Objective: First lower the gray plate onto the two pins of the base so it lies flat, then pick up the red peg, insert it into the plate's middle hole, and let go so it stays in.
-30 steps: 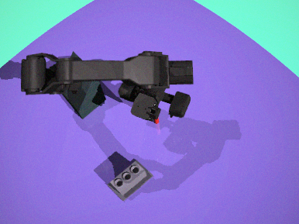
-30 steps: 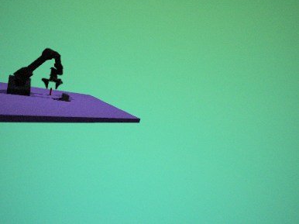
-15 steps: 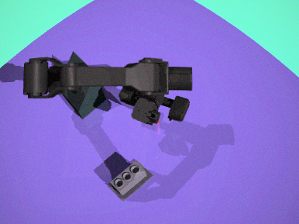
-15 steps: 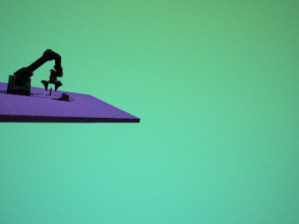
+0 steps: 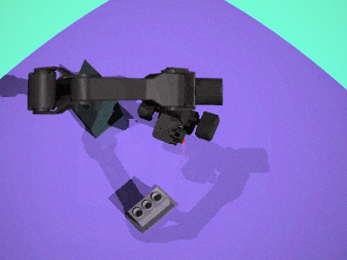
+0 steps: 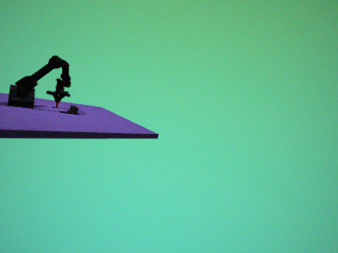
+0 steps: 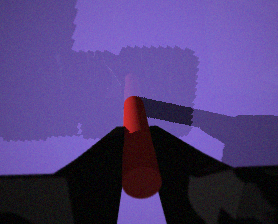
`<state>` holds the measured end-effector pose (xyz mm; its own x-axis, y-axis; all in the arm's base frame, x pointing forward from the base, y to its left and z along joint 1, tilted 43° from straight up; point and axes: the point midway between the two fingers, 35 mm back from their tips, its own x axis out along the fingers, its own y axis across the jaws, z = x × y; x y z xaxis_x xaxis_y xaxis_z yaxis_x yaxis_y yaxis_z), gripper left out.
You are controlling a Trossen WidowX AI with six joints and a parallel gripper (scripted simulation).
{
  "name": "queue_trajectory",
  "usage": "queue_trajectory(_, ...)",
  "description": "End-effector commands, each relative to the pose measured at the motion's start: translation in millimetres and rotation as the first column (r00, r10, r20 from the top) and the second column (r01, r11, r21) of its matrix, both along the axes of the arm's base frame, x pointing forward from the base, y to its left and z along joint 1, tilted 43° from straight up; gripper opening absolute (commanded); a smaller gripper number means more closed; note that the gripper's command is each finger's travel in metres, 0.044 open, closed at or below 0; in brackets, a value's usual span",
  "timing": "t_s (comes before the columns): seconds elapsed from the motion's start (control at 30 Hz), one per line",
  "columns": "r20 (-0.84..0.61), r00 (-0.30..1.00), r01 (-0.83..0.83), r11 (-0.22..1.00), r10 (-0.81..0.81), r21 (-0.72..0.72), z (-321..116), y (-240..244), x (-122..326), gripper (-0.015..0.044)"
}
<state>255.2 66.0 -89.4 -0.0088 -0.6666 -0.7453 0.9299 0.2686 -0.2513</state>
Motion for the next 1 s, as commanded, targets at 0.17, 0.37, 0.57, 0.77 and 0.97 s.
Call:
queue_trajectory(0.17, -0.004, 1.0, -0.006, 1.0, 0.006, -0.005, -0.1, -1.1, -0.2, 0.0)
queue_trajectory(0.37, -0.004, 1.0, -0.006, 1.0, 0.006, -0.005, -0.1, -1.1, -0.2, 0.0)
queue_trajectory(0.57, -0.004, 1.0, -0.007, 1.0, 0.007, -0.004, 4.7, 4.2, 1.0, 0.0)
queue_trajectory(0.77, -0.004, 1.0, -0.007, 1.0, 0.007, -0.002, 16.9, 17.2, 3.2, 0.0)
queue_trajectory(0.97, -0.004, 1.0, -0.007, 1.0, 0.007, -0.001, 29.9, 30.3, 4.9, 0.0)
